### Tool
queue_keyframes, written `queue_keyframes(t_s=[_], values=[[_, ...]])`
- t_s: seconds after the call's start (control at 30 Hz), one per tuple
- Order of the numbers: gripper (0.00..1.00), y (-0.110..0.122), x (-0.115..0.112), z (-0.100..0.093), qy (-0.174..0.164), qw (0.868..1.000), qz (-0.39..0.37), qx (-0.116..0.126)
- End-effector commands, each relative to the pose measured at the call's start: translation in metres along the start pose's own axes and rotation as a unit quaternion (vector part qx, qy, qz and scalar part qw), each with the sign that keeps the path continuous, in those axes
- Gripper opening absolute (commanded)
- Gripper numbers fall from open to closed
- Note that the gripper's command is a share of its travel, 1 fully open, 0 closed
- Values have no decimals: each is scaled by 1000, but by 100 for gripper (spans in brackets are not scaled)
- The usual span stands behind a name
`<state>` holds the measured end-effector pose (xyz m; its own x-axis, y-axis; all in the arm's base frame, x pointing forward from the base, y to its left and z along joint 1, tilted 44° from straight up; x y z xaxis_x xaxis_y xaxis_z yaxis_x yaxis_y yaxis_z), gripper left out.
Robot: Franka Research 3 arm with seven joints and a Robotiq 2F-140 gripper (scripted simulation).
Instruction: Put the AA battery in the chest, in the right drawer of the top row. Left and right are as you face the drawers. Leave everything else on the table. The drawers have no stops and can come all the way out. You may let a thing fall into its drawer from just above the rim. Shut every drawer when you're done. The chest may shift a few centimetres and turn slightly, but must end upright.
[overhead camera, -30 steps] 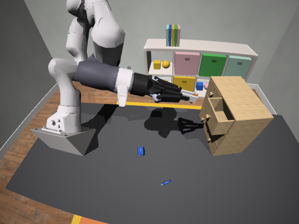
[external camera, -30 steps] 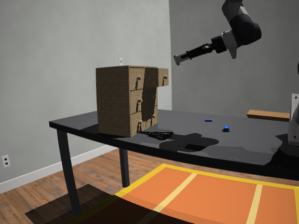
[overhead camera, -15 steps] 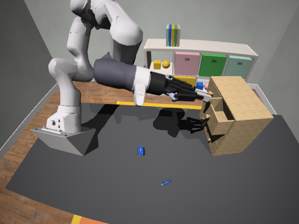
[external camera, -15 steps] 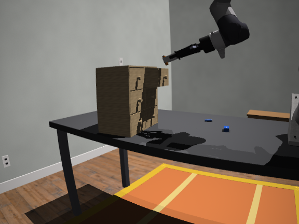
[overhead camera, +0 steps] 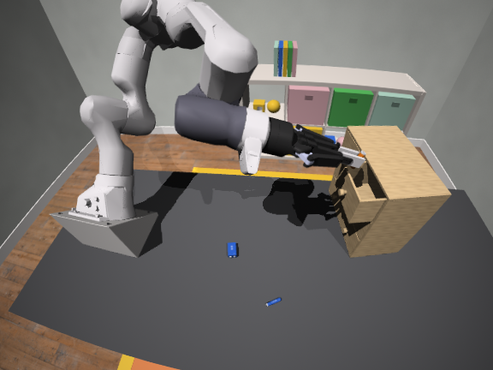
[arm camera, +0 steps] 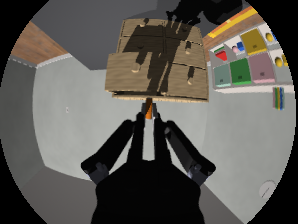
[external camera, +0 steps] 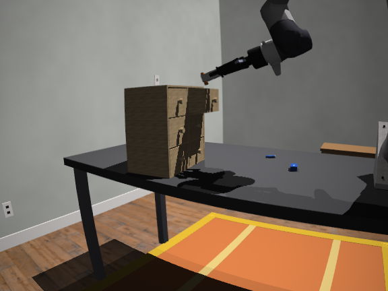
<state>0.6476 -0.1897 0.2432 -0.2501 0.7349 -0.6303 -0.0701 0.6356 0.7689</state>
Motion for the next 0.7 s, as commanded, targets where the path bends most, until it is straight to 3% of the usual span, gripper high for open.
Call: queue_keyframes(t_s=[0.0, 0.67], values=[[15, -3, -2, 5, 0, 1000, 8, 6], [15, -3, -6, 17, 0, 1000, 8, 6]])
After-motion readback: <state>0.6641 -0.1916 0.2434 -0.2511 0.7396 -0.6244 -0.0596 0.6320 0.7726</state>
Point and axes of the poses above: the point where the finger pads meet when closed, its own z axis out along the fingers, its own y axis across the jaws, x = y × z, the point moved 3 cm from there along -z, back along the fingers, and after that the axes turned 8 degrees about z, right-handed, at the moved point
